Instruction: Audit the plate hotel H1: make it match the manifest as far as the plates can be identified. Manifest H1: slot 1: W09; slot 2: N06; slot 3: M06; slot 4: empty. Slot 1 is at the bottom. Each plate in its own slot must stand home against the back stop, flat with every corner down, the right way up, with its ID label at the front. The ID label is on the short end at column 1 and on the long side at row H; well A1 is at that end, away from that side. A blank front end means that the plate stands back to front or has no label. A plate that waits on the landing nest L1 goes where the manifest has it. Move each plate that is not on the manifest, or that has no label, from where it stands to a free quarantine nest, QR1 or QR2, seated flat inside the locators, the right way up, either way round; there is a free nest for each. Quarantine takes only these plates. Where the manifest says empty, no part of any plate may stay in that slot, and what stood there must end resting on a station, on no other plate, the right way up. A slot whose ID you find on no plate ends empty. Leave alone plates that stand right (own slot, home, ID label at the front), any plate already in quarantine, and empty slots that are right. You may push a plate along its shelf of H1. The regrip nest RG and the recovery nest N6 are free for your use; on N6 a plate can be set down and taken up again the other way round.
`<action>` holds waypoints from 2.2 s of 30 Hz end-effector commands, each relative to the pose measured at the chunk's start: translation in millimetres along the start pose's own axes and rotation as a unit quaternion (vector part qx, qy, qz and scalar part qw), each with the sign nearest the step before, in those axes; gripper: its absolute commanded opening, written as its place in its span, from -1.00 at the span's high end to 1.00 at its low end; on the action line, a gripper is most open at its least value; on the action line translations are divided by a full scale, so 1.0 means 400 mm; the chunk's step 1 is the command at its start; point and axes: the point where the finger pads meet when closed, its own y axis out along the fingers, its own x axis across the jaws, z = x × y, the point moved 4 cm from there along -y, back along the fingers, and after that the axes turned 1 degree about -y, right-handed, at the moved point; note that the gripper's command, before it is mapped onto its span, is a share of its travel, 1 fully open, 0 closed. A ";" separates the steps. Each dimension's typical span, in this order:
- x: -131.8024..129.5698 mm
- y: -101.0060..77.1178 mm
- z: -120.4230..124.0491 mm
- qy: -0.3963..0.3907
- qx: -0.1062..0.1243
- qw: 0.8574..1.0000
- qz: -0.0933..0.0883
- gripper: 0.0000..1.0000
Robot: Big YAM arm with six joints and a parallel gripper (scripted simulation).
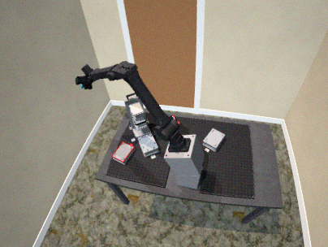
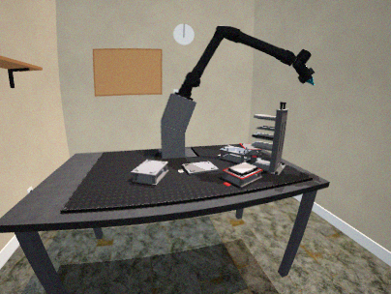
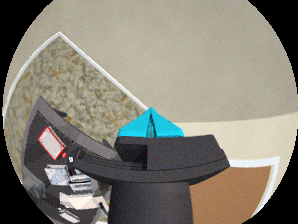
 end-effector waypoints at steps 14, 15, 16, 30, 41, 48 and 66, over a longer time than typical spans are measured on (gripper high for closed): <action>-0.025 -0.045 0.091 0.017 0.004 1.000 0.014 1.00; -0.021 -0.043 0.109 0.019 0.006 1.000 0.013 1.00; -0.012 -0.037 0.129 0.021 0.009 1.000 0.010 1.00; -0.041 -0.087 0.124 0.083 0.043 0.996 0.015 1.00; 0.021 -0.086 0.296 0.097 0.067 0.993 0.005 1.00; 0.018 -0.107 0.301 0.090 0.060 0.994 0.010 1.00; 0.047 -0.153 0.427 0.182 0.121 0.976 0.011 1.00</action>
